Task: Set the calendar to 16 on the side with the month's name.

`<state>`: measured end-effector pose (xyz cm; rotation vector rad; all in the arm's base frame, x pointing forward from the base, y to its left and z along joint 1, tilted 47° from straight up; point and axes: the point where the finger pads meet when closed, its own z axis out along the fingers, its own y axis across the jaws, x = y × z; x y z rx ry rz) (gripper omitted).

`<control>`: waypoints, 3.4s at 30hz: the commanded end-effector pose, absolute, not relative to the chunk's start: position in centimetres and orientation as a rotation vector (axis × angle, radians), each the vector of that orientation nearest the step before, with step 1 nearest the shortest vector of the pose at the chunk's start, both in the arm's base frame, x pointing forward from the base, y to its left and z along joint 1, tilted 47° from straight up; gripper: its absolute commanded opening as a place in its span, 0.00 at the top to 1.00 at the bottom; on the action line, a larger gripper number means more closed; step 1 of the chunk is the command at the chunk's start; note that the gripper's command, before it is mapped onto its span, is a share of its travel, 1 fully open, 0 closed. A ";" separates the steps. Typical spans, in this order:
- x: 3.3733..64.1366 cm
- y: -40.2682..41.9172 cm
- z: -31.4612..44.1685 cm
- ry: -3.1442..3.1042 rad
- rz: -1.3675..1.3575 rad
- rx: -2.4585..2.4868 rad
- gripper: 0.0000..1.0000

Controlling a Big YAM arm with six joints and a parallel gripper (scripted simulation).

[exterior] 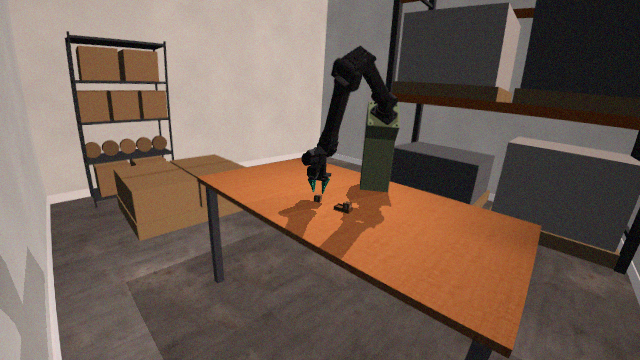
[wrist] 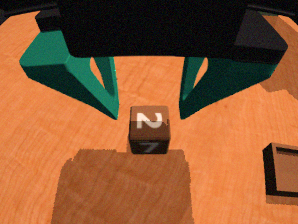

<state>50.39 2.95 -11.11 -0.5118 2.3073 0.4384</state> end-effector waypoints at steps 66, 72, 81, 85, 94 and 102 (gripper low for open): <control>49.9 4.0 -11.9 2.318 0.457 -0.514 0.53; 50.5 4.1 -11.9 2.315 0.456 -0.515 0.53; 51.4 4.8 -12.9 2.309 0.451 -0.515 0.53; 51.8 5.1 -13.3 2.309 0.452 -0.516 0.53; 51.8 5.3 -13.8 2.316 0.456 -0.515 0.53; 51.5 5.4 -13.9 2.320 0.459 -0.514 0.53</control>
